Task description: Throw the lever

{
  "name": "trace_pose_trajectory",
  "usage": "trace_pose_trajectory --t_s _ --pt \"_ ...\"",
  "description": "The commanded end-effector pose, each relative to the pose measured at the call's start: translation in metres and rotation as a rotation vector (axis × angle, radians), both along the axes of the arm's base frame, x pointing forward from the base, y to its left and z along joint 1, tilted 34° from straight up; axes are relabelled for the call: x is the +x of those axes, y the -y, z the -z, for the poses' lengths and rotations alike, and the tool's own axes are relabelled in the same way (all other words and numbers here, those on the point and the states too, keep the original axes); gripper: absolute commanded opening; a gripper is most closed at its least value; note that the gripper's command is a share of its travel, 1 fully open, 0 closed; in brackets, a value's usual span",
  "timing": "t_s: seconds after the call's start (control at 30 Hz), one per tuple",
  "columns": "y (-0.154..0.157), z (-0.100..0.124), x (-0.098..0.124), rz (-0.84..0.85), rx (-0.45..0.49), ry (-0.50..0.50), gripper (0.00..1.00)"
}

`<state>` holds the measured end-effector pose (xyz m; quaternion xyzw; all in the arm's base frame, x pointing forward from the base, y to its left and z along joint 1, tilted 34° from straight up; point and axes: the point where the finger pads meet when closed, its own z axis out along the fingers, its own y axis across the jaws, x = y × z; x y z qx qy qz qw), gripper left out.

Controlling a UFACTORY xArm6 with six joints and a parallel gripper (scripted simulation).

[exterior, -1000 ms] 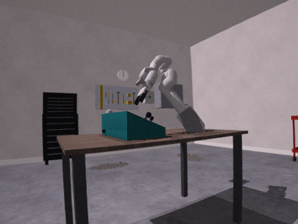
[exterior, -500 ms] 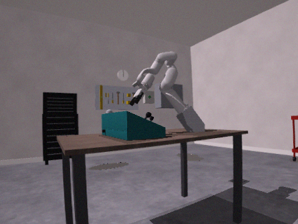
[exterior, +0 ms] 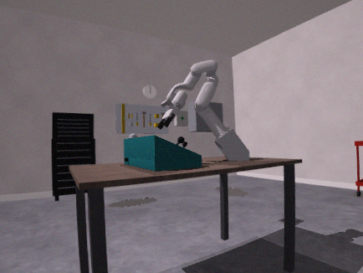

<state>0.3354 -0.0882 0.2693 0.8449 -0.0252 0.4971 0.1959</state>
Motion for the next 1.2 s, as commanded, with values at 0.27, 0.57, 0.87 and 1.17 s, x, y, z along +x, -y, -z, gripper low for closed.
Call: trace_pose_trajectory --t_s 0.27,0.57,0.87,1.17 --pt "0.009 -0.001 -0.009 0.000 -0.015 -0.016 1.00" --pt "0.025 0.002 -0.029 0.008 -0.038 -0.058 1.00" --pt "0.046 0.015 -0.078 0.036 -0.055 -0.173 1.00" --pt "0.052 0.026 -0.113 0.064 -0.038 -0.260 1.00"
